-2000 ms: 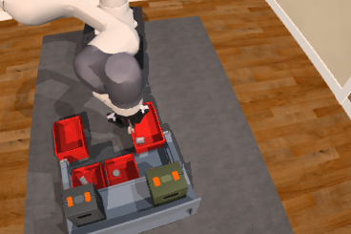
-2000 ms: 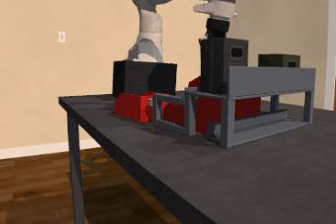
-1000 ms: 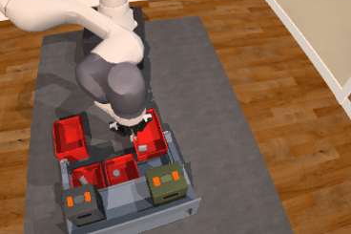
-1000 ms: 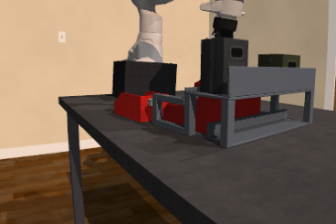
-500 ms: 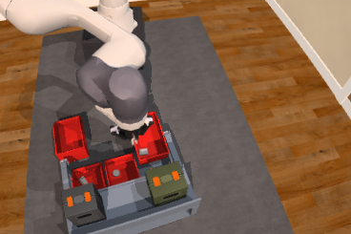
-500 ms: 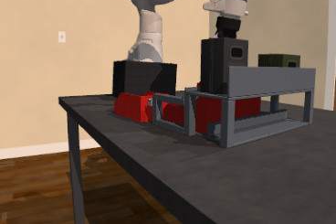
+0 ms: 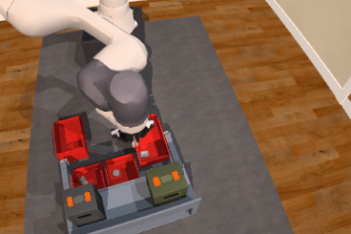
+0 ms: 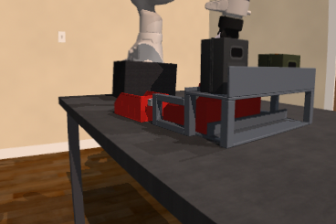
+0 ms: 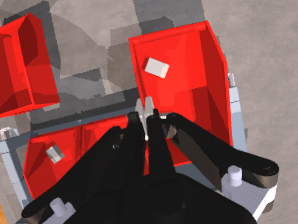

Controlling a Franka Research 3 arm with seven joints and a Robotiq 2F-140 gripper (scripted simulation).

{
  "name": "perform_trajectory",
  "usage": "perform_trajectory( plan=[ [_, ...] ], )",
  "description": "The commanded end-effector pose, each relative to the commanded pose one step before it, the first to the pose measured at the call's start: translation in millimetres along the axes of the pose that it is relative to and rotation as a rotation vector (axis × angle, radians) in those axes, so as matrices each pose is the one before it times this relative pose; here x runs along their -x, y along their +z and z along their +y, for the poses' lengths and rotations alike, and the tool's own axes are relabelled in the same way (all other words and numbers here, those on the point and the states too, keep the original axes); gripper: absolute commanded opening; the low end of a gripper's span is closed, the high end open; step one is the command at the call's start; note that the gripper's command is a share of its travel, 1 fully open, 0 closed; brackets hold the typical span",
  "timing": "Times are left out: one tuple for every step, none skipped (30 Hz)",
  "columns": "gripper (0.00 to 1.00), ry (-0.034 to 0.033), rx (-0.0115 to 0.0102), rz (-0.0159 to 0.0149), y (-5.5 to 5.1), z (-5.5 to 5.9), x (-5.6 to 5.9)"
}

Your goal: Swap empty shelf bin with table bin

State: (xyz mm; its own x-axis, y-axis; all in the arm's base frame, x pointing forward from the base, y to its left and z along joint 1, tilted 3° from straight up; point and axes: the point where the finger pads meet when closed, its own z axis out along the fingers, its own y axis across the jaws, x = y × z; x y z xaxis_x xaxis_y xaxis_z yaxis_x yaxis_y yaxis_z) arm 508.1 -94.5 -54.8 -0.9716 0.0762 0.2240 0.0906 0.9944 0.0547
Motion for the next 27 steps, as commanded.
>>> perform_trajectory(
  plan=[
    [0.00, -0.00926, 0.00158, 0.00351, -0.49, 0.82, 1.35],
    [0.00, 0.00000, 0.00000, -0.00001, -0.11, 0.00, 0.49],
    [0.00, 0.00000, 0.00000, -0.00001, -0.11, 0.00, 0.46],
    [0.00, 0.00000, 0.00000, -0.00001, -0.10, 0.00, 0.44],
    [0.00, 0.00000, 0.00000, -0.00001, -0.10, 0.00, 0.41],
    [0.00, 0.00000, 0.00000, -0.00001, -0.09, 0.00, 0.39],
    [0.00, 0.00000, 0.00000, -0.00001, -0.09, 0.00, 0.36],
    [0.00, 0.00000, 0.00000, -0.00001, -0.08, 0.00, 0.34],
    [0.00, 0.00000, 0.00000, -0.00001, -0.07, 0.00, 0.32],
    [0.00, 0.00000, 0.00000, -0.00001, -0.07, 0.00, 0.29],
    [0.00, 0.00000, 0.00000, 0.00000, 0.00, 0.00, 0.00],
    [0.00, 0.00000, 0.00000, 0.00000, 0.00, 0.00, 0.00],
    [0.00, 0.00000, 0.00000, -0.00001, -0.06, 0.00, 0.27],
    [0.00, 0.00000, 0.00000, -0.00001, -0.06, 0.00, 0.25],
    [0.00, 0.00000, 0.00000, -0.00001, -0.05, 0.00, 0.23],
    [0.00, 0.00000, 0.00000, 0.00000, -0.05, 0.00, 0.21],
    [0.00, 0.00000, 0.00000, 0.00000, -0.04, 0.00, 0.19],
    [0.00, 0.00000, 0.00000, 0.00000, -0.04, 0.00, 0.17],
    [0.00, 0.00000, 0.00000, 0.00000, -0.03, 0.00, 0.15],
    [0.00, 0.00000, 0.00000, 0.00000, -0.03, 0.00, 0.13],
    [0.00, 0.00000, 0.00000, 0.00000, -0.03, 0.00, 0.11],
    [0.00, 0.00000, 0.00000, 0.00000, -0.02, 0.00, 0.10],
    [0.00, 0.00000, 0.00000, 0.00000, -0.02, 0.00, 0.08],
    [0.00, 0.00000, 0.00000, 0.00000, -0.02, 0.00, 0.07],
    [0.00, 0.00000, 0.00000, 0.00000, -0.01, 0.00, 0.06],
    [0.00, 0.00000, 0.00000, 0.00000, -0.01, 0.00, 0.04],
    [0.00, 0.00000, 0.00000, 0.00000, -0.01, 0.00, 0.03]
  ],
)
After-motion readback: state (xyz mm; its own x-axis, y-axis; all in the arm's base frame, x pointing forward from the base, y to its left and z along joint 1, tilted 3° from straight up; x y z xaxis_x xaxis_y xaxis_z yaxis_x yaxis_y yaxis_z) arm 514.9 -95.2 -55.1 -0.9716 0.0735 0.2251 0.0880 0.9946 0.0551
